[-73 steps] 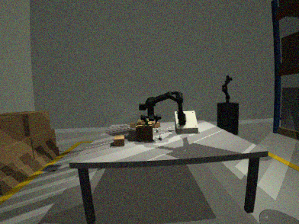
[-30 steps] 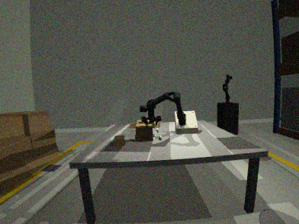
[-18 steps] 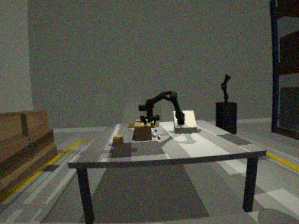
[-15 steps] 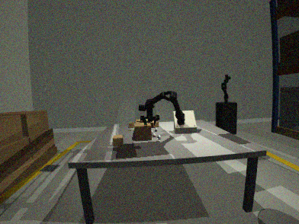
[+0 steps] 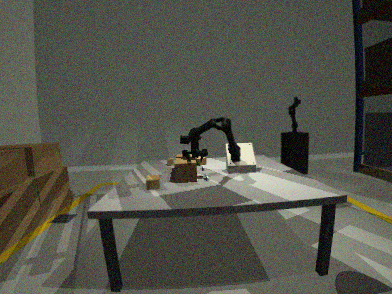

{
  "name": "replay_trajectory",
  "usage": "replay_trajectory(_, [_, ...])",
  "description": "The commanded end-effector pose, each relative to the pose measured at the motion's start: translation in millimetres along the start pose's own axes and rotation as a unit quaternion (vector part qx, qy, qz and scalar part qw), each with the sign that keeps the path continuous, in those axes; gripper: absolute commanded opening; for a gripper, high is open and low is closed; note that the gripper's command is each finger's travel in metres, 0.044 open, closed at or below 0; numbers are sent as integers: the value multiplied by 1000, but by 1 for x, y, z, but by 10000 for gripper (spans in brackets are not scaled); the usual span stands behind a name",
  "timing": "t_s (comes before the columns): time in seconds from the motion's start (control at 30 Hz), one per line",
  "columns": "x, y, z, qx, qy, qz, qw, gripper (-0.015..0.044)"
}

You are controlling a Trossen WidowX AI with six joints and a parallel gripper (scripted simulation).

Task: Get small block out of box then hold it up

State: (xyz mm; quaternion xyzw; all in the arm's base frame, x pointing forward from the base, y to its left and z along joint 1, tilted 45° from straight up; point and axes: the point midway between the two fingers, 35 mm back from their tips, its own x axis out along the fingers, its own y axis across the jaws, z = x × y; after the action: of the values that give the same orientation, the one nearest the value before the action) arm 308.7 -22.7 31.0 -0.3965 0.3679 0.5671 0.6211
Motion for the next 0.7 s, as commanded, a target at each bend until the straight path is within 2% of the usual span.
replay_trajectory(0.0, [2, 0, -5, 0, -1, 0, 1000, 400])
replay_trajectory(0.67, [8, 0, -24, 0, 0, 0, 1000, 400])
